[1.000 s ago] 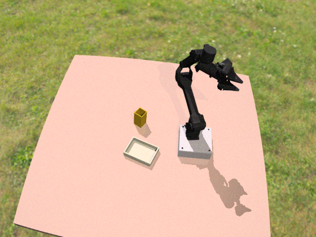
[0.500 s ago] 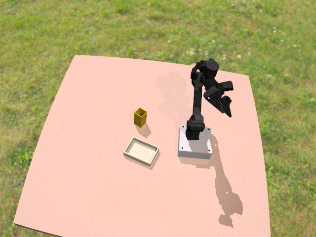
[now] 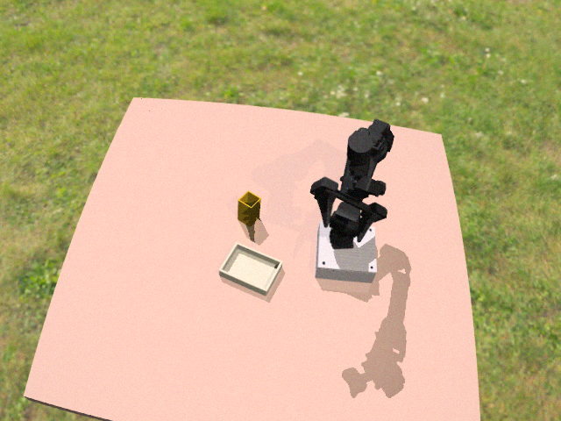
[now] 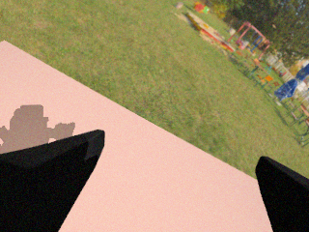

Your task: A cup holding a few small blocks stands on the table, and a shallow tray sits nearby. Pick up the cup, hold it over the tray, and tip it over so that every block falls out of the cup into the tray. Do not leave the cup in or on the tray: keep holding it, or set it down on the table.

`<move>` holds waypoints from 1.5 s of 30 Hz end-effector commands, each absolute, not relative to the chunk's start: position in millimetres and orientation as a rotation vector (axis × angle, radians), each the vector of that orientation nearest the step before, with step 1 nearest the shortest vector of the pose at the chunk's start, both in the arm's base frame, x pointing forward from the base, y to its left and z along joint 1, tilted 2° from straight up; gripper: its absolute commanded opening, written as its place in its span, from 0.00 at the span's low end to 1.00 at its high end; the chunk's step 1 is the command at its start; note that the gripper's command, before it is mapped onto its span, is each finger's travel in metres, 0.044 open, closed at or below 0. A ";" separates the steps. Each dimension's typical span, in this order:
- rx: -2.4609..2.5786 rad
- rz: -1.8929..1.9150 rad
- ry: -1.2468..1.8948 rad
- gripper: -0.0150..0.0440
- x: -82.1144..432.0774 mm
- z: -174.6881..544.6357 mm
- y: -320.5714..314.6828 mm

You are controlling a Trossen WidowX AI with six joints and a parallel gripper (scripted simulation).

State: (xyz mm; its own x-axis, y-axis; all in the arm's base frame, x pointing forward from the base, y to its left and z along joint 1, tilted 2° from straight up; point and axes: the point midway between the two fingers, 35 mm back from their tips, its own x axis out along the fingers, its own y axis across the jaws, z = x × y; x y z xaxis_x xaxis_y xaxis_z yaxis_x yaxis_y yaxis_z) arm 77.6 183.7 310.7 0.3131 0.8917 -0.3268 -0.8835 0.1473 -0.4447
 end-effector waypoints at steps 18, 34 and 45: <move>-0.262 0.322 0.444 1.00 218.1 212.9 84.1; 0.060 -0.429 0.525 1.00 229.6 144.1 -48.0; 0.164 -0.688 0.505 1.00 211.6 122.3 -91.1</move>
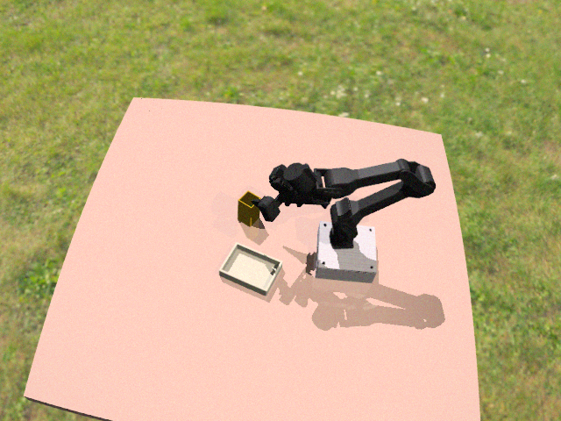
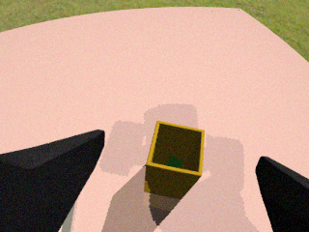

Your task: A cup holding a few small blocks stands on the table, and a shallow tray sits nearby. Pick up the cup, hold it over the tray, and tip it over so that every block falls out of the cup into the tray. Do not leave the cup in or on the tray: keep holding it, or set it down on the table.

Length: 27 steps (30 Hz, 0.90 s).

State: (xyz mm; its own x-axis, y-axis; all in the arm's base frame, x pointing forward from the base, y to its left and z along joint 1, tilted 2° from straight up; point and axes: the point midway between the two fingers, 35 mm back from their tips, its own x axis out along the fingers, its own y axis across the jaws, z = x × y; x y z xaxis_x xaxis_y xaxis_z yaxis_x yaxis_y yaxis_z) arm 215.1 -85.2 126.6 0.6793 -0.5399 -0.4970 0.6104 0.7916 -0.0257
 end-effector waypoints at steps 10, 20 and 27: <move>0.164 -0.688 0.505 1.00 217.6 95.5 -92.5; 0.163 -0.688 0.506 1.00 213.2 52.3 -94.0; 0.163 -0.688 0.505 1.00 215.9 51.1 -96.3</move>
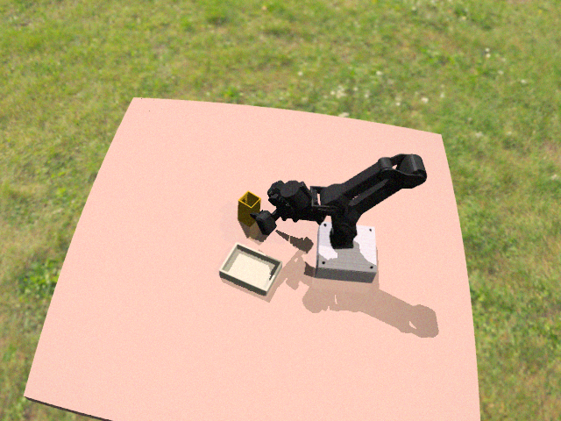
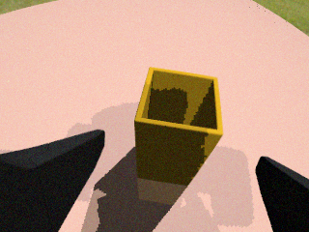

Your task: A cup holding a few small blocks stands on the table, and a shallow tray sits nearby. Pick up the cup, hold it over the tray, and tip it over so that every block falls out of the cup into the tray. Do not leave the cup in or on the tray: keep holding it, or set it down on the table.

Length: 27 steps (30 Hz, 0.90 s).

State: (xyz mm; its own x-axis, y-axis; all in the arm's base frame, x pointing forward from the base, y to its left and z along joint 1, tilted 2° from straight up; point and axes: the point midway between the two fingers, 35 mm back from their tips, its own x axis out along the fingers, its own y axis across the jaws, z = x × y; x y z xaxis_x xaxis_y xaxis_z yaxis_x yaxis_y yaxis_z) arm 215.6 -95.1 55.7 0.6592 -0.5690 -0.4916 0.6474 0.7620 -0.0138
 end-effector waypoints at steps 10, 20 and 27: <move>0.162 -0.689 0.505 1.00 226.8 45.3 -105.5; 0.162 -0.689 0.504 1.00 235.9 37.0 -114.1; 0.161 -0.689 0.504 1.00 241.8 30.7 -119.9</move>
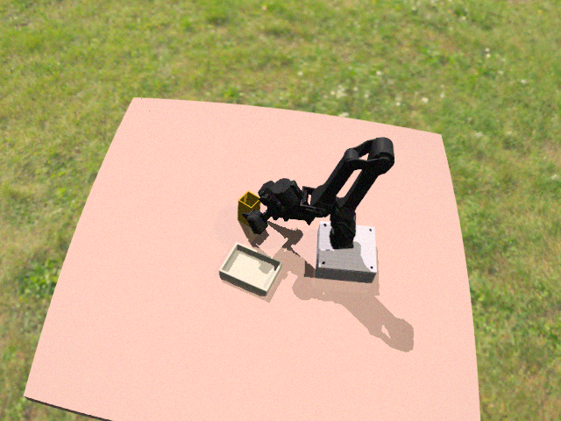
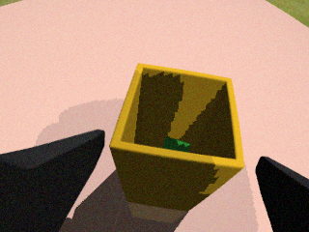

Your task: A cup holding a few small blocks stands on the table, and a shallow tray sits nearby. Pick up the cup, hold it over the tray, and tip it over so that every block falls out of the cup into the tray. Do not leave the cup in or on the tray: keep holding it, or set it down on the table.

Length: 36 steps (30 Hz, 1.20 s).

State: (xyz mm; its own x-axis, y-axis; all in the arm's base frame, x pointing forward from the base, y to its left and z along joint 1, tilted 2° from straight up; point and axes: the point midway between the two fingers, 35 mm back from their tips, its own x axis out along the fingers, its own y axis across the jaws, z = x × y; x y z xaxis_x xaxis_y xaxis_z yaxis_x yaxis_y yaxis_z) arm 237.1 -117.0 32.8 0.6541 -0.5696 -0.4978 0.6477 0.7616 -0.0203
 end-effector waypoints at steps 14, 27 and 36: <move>0.161 -0.689 0.503 1.00 254.4 18.1 -131.6; 0.160 -0.689 0.502 0.82 261.8 13.5 -137.0; 0.160 -0.689 0.502 0.81 261.8 13.5 -137.0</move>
State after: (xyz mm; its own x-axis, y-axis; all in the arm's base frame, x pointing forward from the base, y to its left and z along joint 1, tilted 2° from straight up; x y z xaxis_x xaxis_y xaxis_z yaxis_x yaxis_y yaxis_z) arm 260.1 -137.0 12.7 0.6543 -0.5704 -0.4965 0.6481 0.7613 -0.0207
